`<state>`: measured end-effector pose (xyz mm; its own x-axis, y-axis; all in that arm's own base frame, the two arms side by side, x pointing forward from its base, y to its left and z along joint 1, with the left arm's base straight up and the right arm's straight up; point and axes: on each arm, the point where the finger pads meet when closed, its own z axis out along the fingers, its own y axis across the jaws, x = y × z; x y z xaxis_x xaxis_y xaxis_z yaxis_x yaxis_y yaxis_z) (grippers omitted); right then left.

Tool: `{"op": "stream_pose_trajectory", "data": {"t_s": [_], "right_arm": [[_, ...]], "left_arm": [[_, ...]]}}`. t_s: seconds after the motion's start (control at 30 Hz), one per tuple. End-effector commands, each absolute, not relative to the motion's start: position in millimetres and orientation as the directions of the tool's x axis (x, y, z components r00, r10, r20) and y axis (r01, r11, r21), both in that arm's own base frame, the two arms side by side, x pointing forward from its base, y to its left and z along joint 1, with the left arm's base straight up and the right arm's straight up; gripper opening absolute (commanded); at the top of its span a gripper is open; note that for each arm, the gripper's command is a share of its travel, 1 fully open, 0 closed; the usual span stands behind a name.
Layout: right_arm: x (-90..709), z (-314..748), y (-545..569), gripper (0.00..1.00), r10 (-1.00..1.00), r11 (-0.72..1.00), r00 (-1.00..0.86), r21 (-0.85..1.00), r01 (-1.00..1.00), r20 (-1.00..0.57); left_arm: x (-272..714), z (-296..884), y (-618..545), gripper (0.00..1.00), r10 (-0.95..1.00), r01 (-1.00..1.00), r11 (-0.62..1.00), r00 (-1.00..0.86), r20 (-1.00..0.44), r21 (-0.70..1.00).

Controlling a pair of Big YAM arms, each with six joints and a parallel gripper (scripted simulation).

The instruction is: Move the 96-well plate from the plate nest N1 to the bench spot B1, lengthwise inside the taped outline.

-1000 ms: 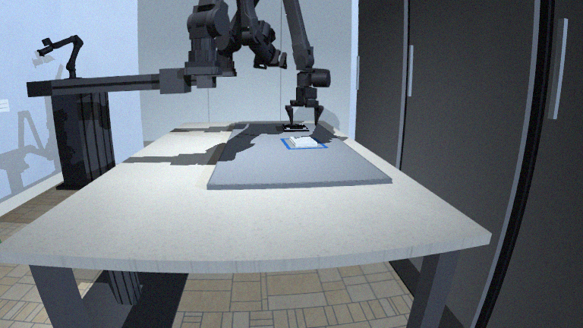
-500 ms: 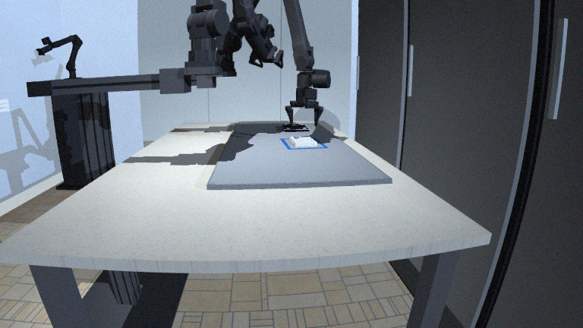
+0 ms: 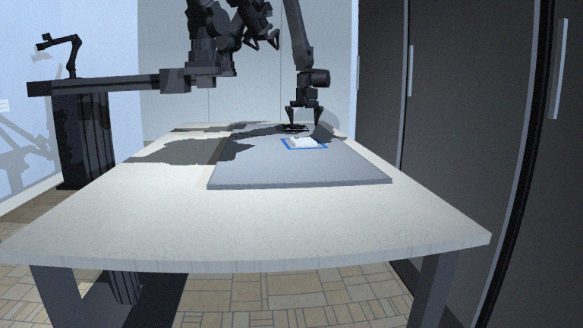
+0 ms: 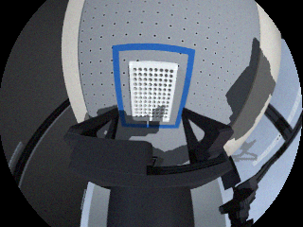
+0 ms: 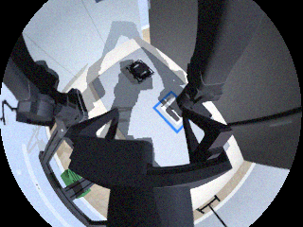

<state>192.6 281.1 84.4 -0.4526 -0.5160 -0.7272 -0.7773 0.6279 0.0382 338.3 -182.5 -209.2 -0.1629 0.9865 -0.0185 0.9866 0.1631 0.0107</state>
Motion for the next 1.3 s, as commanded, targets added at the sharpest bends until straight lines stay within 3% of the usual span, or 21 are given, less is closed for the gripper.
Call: {"op": "stream_pose_trajectory", "data": {"t_s": [0.0,0.23,0.57,0.77,1.27], "right_arm": [[201.0,93.1,248.3,1.00,-0.515,0.659,-0.461,0.010,-0.752,-0.723],[213.0,106.6,207.5,1.00,-0.461,0.722,-0.476,-0.005,-0.691,-0.749],[217.6,106.3,178.1,1.00,-0.423,0.769,-0.493,-0.014,-0.639,-0.760],[222.9,120.3,180.9,1.00,-0.397,0.777,-0.488,-0.002,-0.629,-0.777],[223.1,120.0,183.5,1.00,-0.400,0.774,-0.483,-0.004,-0.634,-0.779]], "left_arm": [[350.0,-199.2,-183.6,1.00,0.944,0.945,0.322,-0.316,-0.091,0.056],[335.4,-206.1,-176.7,1.00,0.746,0.770,0.636,-0.598,-0.293,0.050],[325.8,-197.4,-182.4,1.00,0.467,0.545,0.838,-0.726,-0.505,-0.009],[326.3,-193.6,-182.5,1.00,0.371,0.468,0.883,-0.726,-0.578,-0.021],[331.9,-189.2,-180.5,1.00,0.389,0.480,0.877,-0.707,-0.591,0.005]]}}
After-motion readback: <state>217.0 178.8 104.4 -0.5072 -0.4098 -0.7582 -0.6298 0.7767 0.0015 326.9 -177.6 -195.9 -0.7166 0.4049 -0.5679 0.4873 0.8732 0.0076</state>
